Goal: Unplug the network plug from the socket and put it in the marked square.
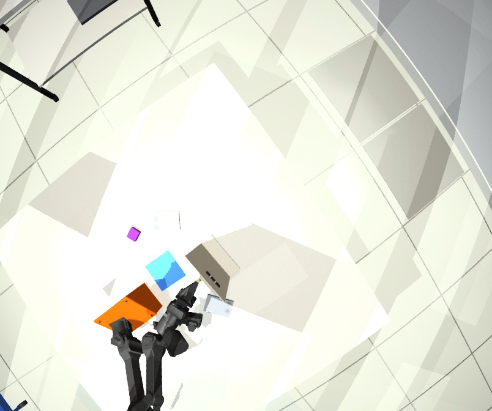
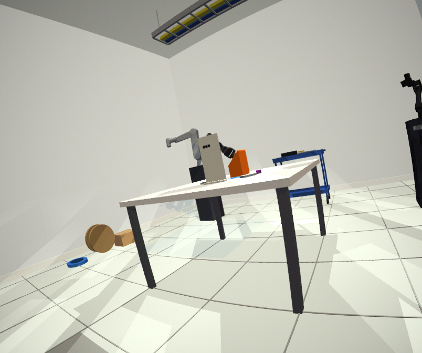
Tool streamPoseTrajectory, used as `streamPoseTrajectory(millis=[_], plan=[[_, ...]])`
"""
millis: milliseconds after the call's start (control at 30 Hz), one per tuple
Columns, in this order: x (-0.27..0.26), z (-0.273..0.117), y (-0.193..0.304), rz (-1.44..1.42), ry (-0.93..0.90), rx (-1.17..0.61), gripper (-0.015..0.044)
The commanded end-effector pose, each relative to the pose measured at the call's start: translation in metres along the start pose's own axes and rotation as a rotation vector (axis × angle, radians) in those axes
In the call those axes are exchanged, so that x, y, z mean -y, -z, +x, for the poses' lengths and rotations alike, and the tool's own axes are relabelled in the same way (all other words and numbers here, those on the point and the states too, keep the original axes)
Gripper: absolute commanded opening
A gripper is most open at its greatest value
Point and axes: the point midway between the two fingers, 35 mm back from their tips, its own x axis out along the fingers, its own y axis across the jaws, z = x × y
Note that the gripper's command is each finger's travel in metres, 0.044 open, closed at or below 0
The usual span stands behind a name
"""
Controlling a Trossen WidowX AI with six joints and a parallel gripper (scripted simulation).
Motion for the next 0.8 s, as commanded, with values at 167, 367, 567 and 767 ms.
streamPoseTrajectory(millis=[167, 367, 567, 767], plan=[[0.001, -0.005, 0.001, 0.0, 0.004, 0.001, 0.0], [0.001, -0.008, 0.002, 0.0, 0.004, 0.001, 0.0], [0.001, -0.01, 0.003, 0.0, 0.004, 0.001, 0.0], [0.001, -0.013, 0.004, 0.0, 0.004, 0.001, 0.0]])
